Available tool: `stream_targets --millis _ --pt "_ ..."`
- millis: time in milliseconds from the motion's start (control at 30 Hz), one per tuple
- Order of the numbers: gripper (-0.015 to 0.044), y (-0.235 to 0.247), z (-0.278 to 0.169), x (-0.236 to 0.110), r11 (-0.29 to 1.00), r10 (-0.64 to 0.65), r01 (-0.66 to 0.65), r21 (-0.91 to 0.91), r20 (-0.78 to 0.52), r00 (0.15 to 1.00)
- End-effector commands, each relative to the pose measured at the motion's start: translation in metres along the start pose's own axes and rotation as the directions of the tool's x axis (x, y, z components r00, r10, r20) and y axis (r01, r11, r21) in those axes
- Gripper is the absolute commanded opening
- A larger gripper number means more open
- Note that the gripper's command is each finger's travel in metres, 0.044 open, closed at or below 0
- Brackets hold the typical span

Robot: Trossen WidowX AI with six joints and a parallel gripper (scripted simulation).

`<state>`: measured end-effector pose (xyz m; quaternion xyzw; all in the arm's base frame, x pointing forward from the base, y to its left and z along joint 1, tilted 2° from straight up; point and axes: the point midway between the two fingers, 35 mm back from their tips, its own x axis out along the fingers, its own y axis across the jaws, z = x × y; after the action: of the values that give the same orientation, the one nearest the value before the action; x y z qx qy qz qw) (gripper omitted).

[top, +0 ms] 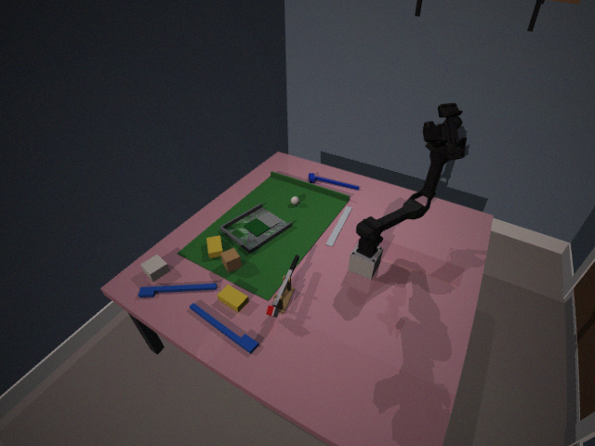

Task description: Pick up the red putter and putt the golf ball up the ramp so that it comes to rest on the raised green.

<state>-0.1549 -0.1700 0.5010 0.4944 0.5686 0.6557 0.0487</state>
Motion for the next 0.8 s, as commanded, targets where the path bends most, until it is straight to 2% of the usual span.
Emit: stream_targets --millis 0,233,400,767 --pt "0.0426 0.000 0.002 0.002 1.000 -0.002 0.002 -0.007 0.006 1.000" --pt "0.0440 0.001 0.089 0.063 0.961 -0.072 0.127 -0.247 0.219 0.973" --pt "0.0440 -0.008 0.163 0.094 0.870 -0.136 0.292 -0.398 0.375 0.917" --pt "0.0440 -0.044 0.304 0.115 0.543 -0.289 0.659 -0.521 0.620 0.729"
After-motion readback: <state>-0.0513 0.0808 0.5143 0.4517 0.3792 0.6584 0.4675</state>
